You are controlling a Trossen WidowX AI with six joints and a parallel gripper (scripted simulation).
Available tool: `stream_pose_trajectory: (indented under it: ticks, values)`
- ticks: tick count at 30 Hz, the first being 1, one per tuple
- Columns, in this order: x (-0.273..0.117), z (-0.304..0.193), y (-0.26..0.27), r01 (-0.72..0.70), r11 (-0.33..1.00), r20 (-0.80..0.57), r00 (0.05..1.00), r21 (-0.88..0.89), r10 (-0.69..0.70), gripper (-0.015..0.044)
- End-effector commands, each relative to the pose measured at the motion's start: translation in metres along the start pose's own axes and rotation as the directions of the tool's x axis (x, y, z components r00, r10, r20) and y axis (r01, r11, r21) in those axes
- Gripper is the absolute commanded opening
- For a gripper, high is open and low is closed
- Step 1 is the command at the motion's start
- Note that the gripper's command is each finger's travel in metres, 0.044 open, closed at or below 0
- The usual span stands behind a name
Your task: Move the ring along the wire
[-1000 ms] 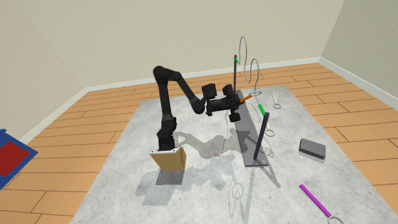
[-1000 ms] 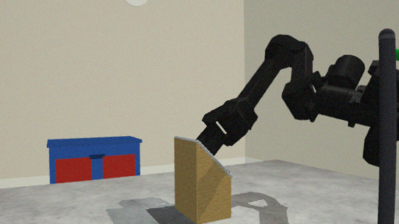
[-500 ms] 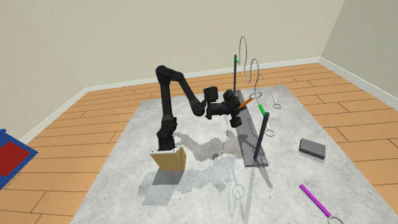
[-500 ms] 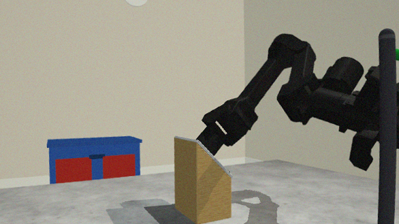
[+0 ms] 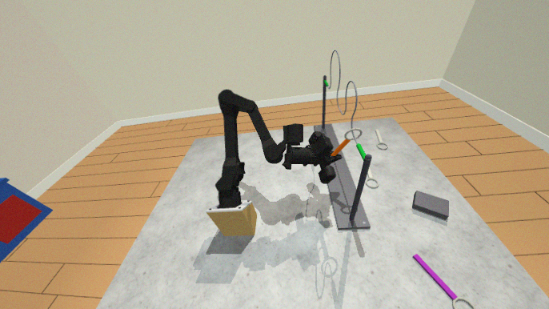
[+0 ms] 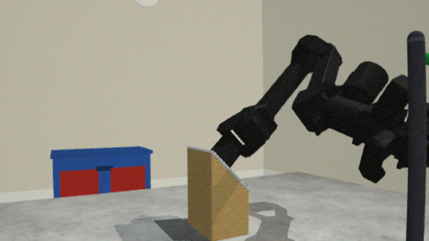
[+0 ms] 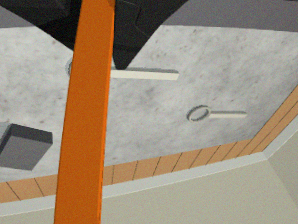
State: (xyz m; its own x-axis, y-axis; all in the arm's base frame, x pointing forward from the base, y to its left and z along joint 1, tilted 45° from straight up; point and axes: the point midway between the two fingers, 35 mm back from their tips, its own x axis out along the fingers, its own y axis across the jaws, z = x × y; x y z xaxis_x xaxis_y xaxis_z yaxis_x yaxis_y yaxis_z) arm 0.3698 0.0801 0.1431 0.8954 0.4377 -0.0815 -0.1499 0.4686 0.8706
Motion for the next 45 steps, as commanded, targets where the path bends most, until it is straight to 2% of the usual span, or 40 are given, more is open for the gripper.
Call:
stream_pose_trajectory:
  ticks: [1, 19, 45]
  values:
    - [-0.001, -0.001, -0.014, 0.032, 0.998, -0.014, 0.999, -0.054, -0.033, -0.0150]
    - [-0.008, 0.004, -0.047, 0.091, 0.977, -0.023, 0.995, -0.193, -0.098, -0.0150]
    - [-0.015, 0.010, -0.075, 0.101, 0.971, -0.022, 0.994, -0.215, -0.108, -0.0150]
